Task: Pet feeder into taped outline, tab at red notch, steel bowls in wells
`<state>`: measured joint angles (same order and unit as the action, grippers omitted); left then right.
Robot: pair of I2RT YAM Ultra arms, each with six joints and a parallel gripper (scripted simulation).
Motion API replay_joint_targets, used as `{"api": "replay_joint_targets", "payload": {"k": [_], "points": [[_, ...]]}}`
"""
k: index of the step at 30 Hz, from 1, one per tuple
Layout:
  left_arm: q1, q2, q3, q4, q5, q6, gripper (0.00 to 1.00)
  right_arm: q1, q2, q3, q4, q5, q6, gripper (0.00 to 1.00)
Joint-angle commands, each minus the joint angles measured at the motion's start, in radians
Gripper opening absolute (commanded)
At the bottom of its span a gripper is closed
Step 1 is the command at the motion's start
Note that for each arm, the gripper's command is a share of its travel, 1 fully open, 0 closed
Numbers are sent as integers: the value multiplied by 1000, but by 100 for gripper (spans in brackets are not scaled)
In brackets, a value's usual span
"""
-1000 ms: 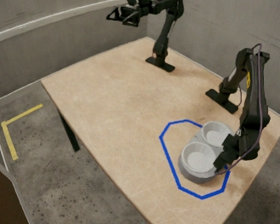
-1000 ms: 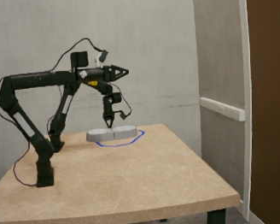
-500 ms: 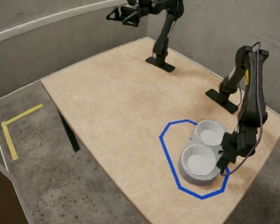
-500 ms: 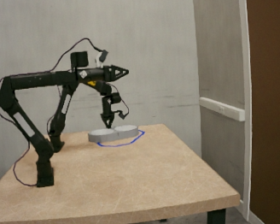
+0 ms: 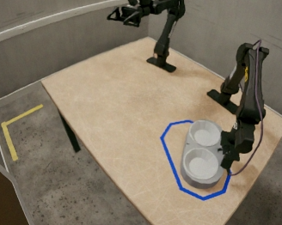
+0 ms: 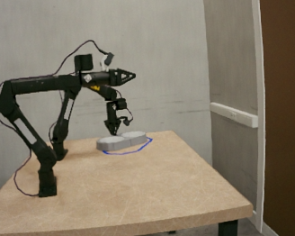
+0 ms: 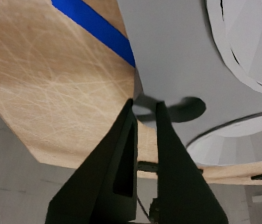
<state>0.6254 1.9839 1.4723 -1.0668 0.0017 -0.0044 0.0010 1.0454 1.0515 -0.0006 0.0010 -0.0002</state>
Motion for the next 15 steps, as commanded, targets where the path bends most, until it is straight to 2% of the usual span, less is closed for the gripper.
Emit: {"api": "replay_joint_targets", "payload": {"k": [1, 3, 15], "points": [[-13, -23, -15, 23, 15, -48, 16, -2, 1, 3, 3, 6, 11, 100], [-22, -32, -28, 27, 18, -147, 16, -2, 1, 3, 3, 6, 11, 100], [-63, -72, -85, 43, 10, -389, 16, -2, 1, 3, 3, 6, 11, 100]]}}
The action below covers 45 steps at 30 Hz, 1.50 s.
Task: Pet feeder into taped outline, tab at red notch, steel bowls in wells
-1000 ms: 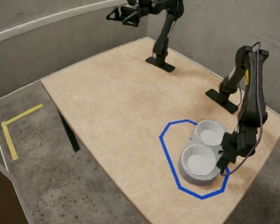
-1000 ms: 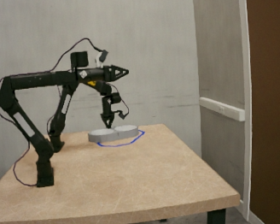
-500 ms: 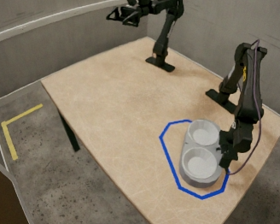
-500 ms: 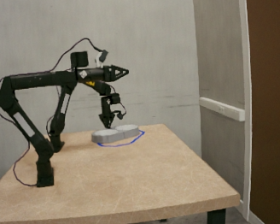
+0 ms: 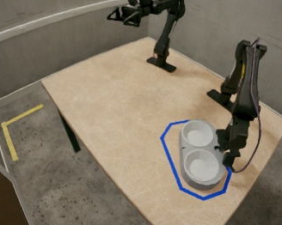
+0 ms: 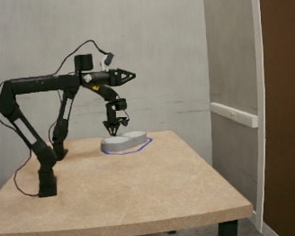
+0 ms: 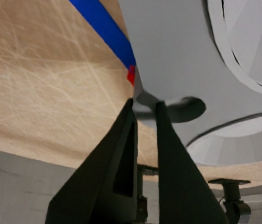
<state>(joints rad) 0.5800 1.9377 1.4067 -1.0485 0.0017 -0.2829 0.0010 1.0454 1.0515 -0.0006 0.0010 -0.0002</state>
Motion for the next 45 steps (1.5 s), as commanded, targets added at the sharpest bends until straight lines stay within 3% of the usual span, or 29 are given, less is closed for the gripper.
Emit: {"api": "replay_joint_targets", "payload": {"k": [1, 17, 20, 22, 25, 26, 45], "points": [[-19, -28, -21, 26, 8, -69, 16, -2, 1, 3, 3, 6, 11, 100], [-89, -66, -74, 40, 1, -432, 16, -2, 1, 3, 3, 6, 11, 100], [-91, -67, -76, 41, 0, -389, 16, -2, 1, 3, 3, 6, 11, 100], [-105, -75, -85, 42, 3, -499, 16, -2, 1, 3, 3, 6, 11, 100], [-92, -59, -66, 43, 1, -430, 16, -2, 1, 3, 3, 6, 11, 100], [-96, -66, -75, 43, 5, -438, 47, -2, 1, 3, 3, 6, 11, 100], [-97, -66, -75, 40, -8, -437, 47, -2, 1, 3, 3, 6, 11, 100]]}}
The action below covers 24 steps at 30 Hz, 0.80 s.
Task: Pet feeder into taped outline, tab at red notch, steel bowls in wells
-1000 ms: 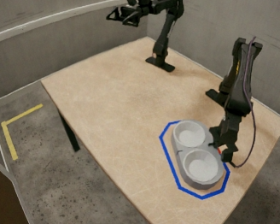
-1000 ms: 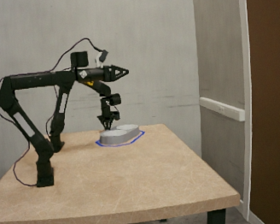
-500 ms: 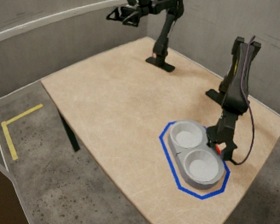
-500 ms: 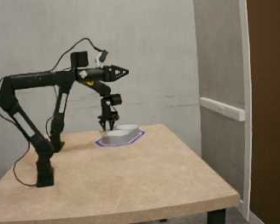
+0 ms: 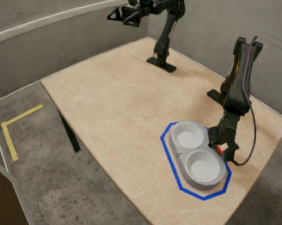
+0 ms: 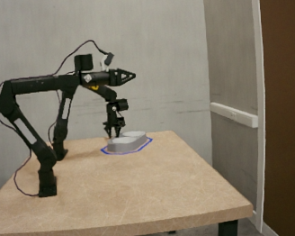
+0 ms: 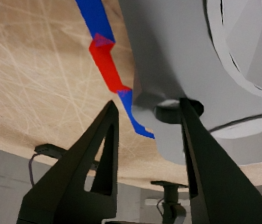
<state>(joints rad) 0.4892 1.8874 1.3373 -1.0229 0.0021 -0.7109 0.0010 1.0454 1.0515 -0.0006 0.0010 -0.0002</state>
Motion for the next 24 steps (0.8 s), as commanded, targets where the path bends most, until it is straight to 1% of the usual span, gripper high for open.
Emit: {"api": "replay_joint_targets", "payload": {"k": [1, 2, 3, 9, 22, 24], "points": [[-6, -16, -6, 14, -9, -9, 47, -2, 1, 3, 3, 6, 11, 100], [-6, -16, -6, 14, -9, -9, 47, -2, 1, 3, 3, 6, 11, 100], [-6, -35, 36, -25, -9, -9, 47, -2, 1, 3, 3, 6, 11, 100], [-5, -43, 63, -73, -9, -8, 47, -2, 1, 3, 3, 6, 11, 100], [1, -72, 206, -238, -9, -4, 47, -2, 1, 3, 3, 6, 11, 100], [2, -70, 212, -243, -9, -4, 47, -2, 1, 3, 3, 6, 11, 100]]}}
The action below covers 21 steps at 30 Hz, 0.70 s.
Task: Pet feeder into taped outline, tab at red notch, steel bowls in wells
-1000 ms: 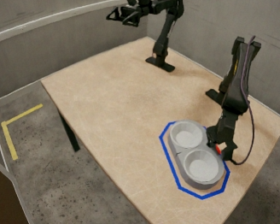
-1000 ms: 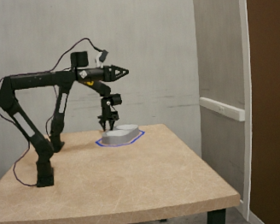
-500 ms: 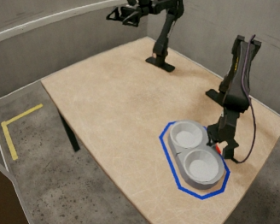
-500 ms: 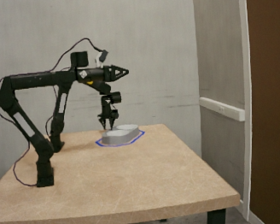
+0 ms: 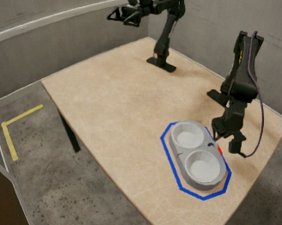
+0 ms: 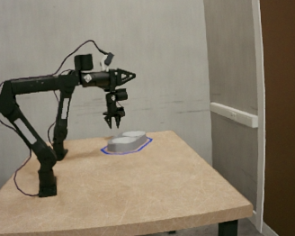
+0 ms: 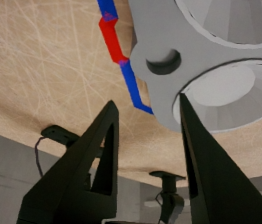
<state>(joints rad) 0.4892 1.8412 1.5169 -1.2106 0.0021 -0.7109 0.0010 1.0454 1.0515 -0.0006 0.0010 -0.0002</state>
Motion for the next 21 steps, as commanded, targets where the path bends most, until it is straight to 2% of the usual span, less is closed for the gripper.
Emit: {"api": "replay_joint_targets", "payload": {"k": [1, 4, 8, 15, 16, 21], "points": [[2, -24, 32, -56, -9, -4, 47, -2, 1, 3, 3, 6, 11, 100], [3, 15, 39, -58, -9, -3, 47, -2, 1, 3, 3, 6, 11, 100], [3, -30, 40, -58, -9, -3, 47, -2, 1, 3, 3, 6, 11, 100], [5, 8, 16, -60, -9, -1, 47, -2, 1, 3, 3, 6, 11, 100], [-28, -48, -10, 1, 15, 26, 47, -2, 2, 1, 1, 6, 11, 100], [-49, -79, -25, 92, -11, 78, 47, -3, 4, -4, 2, 5, 11, 100]]}}
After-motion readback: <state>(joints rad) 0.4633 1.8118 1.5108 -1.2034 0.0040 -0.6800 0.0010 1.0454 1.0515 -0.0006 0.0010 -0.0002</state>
